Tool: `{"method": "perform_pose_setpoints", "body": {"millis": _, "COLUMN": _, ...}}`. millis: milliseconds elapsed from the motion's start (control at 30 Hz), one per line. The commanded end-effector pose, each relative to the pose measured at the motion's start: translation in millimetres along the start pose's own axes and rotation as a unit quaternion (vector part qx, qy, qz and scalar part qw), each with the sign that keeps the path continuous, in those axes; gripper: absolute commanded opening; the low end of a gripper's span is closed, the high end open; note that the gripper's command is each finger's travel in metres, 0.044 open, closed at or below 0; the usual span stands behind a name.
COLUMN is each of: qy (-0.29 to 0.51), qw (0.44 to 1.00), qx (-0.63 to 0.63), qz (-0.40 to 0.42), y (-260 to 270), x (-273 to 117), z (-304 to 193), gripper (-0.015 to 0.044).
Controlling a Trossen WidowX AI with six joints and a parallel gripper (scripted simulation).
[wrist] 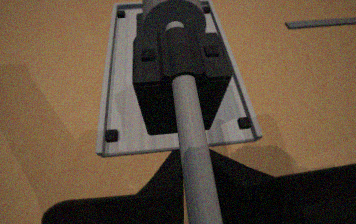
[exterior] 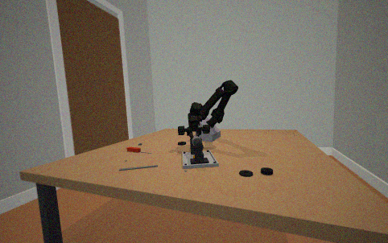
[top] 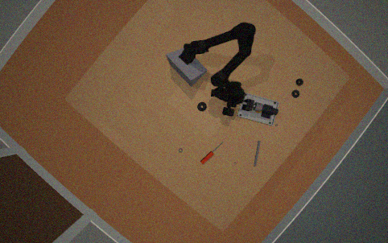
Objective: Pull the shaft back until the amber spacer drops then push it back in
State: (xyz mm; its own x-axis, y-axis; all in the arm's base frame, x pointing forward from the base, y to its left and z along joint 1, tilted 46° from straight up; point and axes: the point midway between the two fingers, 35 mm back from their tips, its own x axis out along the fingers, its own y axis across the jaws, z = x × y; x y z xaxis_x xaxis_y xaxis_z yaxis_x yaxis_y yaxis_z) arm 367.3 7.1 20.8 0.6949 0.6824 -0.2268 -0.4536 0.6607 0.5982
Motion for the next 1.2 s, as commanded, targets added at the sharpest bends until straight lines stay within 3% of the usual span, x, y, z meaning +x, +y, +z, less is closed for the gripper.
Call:
{"method": "perform_pose_setpoints", "body": {"millis": 0, "qy": -0.001, "qw": 1.000, "qx": -0.001, "qz": 0.001, "y": 0.5, "x": 2.1, "z": 3.2, "gripper": 0.0000}}
{"method": "perform_pose_setpoints", "body": {"millis": 1167, "qy": -0.001, "qw": 1.000, "qx": -0.001, "qz": 0.001, "y": 0.8, "x": 11.3, "z": 12.5, "gripper": 0.0000}}
